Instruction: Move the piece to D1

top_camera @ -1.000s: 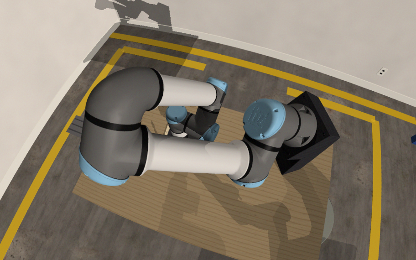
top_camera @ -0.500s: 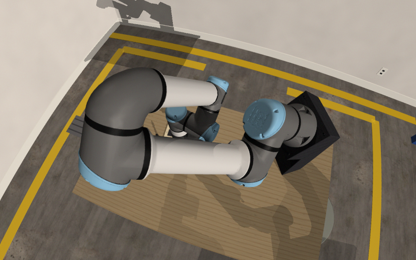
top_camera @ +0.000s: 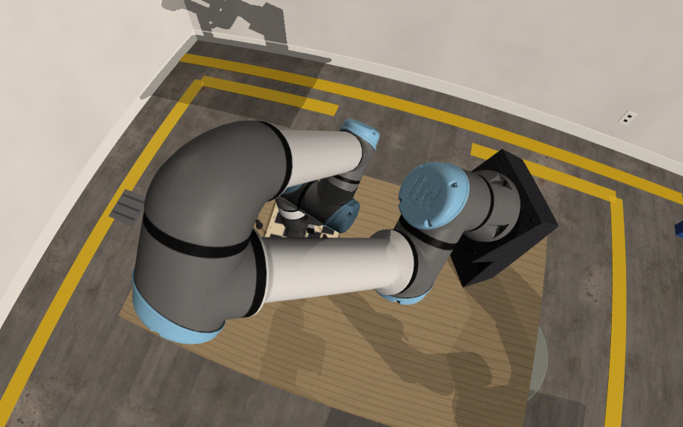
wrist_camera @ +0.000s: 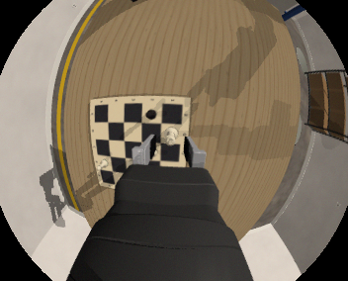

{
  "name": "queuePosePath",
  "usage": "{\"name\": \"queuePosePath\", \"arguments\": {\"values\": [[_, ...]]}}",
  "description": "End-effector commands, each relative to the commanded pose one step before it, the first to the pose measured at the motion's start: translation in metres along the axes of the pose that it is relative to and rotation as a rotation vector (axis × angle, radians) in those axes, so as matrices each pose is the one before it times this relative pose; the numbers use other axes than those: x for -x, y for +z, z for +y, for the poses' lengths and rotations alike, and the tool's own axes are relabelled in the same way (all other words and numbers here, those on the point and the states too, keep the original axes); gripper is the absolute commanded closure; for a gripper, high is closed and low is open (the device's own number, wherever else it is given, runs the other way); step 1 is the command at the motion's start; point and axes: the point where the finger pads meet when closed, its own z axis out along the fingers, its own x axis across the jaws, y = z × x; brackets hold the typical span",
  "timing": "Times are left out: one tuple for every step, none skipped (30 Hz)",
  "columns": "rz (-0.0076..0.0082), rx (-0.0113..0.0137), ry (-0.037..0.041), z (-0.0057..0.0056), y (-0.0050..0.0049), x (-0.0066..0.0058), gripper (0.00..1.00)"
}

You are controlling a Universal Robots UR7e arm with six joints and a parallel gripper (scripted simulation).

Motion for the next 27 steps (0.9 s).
{"name": "queuePosePath", "arguments": {"values": [[0.00153,-0.00255,-0.00103,0.00038,-0.013552,0.00008,0.21],[0.00001,0.00002,0.00001,-0.00001,-0.002465,-0.00001,0.21],[-0.00001,-0.00002,-0.00001,0.00001,-0.002412,0.00001,0.21],[0.00001,0.00002,0.00001,-0.00001,-0.00235,-0.00001,0.21],[-0.00001,-0.00003,-0.00001,0.00001,-0.002285,0.00001,0.21],[0.00001,0.00003,0.00001,-0.00001,-0.002209,-0.00001,0.21],[0.0,0.0,0.0,0.0,0.0,0.0,0.21],[0.0,0.0,0.0,0.0,0.0,0.0,0.21],[-0.00001,-0.00003,-0.00001,0.00001,-0.002133,0.00001,0.21],[0.0,0.00001,0.0,-0.00001,-0.002045,-0.00001,0.21],[0.0,-0.00001,0.0,0.0,-0.001958,0.00001,0.21],[0.0,0.0,0.0,0.0,-0.001864,0.0,0.21],[0.00001,0.00002,0.00001,-0.00001,-0.001762,-0.00001,0.21],[-0.00001,-0.00003,-0.00001,0.00001,-0.001667,0.00001,0.21],[0.0,0.0,0.0,0.0,-0.001558,0.0,0.21],[0.00001,0.00002,0.00001,-0.00001,-0.001448,-0.00001,0.21],[-0.00001,-0.00003,-0.00001,0.00001,-0.001346,0.00001,0.21],[0.0,0.0,0.0,0.0,-0.001232,0.0,0.21],[0.0,0.00001,0.0,-0.00001,-0.001118,-0.00001,0.21],[0.00001,0.00002,0.0,-0.00001,-0.001005,-0.00001,0.21],[-0.00001,-0.00002,-0.00001,0.00001,-0.000901,0.00001,0.21],[0.0,-0.00001,0.0,0.0,-0.00079,0.00001,0.21],[0.0,0.0,0.0,0.0,-0.000682,0.0,0.21],[0.0,0.0,0.0,0.0,0.0,0.0,0.21],[0.0,0.0,0.0,0.0,0.0,0.0,0.21],[0.0,0.0,0.0,0.0,-0.000578,0.0,0.21],[0.0,0.00001,0.0,0.0,-0.000479,0.0,0.21]]}}
